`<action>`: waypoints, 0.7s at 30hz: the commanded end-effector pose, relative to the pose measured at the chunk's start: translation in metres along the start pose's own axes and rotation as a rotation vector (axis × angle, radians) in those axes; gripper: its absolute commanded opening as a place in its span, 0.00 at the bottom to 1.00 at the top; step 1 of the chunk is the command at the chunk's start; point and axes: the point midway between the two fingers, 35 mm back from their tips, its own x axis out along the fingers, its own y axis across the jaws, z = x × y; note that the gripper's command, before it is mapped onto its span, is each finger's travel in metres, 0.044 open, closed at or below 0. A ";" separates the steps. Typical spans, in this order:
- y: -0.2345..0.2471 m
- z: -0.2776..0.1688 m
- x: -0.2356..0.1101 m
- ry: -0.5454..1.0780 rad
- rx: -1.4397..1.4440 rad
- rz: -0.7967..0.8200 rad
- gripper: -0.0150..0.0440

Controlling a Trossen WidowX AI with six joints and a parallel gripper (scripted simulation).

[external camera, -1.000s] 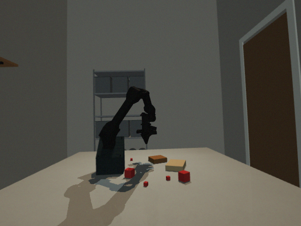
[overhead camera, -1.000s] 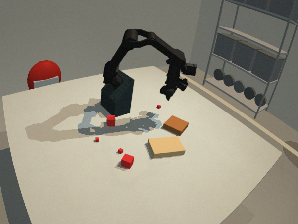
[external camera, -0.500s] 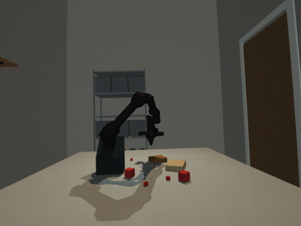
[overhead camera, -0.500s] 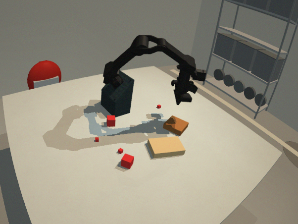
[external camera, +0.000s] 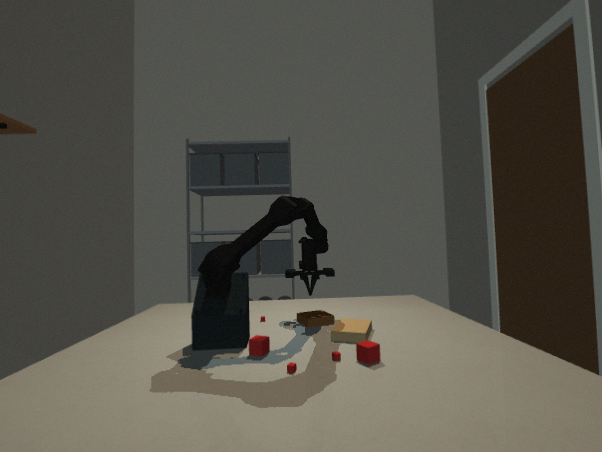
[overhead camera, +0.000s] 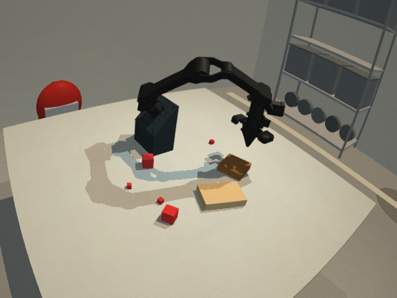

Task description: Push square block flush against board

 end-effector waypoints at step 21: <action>-0.018 0.023 0.081 0.010 -0.364 -0.002 0.25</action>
